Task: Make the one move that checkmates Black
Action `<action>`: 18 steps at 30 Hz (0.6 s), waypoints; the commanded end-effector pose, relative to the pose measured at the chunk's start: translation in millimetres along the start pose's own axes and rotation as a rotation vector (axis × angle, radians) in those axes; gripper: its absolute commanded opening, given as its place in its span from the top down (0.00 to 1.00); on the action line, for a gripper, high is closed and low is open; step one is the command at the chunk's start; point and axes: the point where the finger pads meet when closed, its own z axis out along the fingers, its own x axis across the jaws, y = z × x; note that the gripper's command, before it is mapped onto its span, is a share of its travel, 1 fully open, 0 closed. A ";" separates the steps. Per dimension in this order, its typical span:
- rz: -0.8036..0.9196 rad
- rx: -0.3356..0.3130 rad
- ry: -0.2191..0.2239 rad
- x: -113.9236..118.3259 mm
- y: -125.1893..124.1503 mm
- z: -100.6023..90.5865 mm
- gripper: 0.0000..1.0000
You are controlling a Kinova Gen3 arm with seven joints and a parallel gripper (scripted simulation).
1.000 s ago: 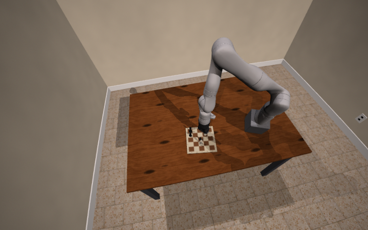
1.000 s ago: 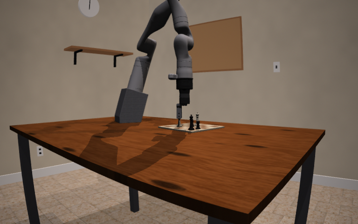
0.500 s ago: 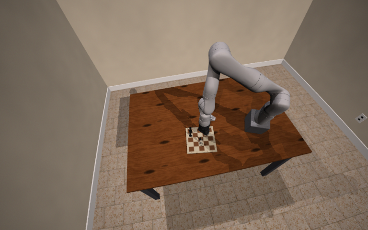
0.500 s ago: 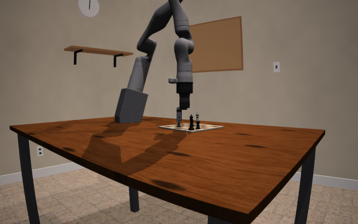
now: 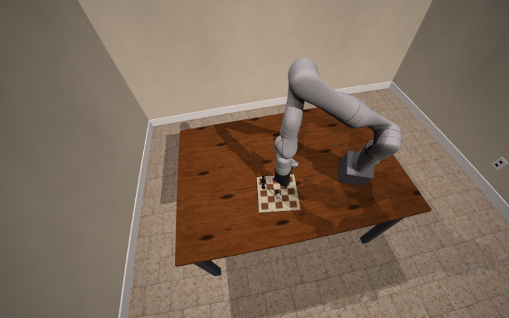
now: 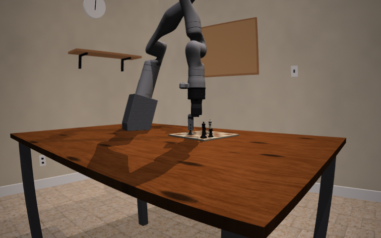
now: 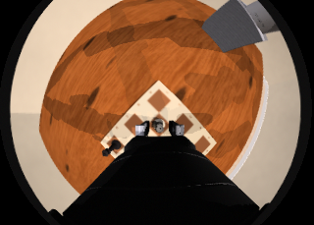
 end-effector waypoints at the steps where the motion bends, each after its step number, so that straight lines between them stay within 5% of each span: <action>1: 0.000 -0.001 -0.001 -0.5 0.3 -0.5 0.21; 17: 0.000 -0.001 -0.001 -0.5 0.3 -0.5 0.21; 18: 0.000 -0.001 -0.001 -0.5 0.3 -0.5 1.00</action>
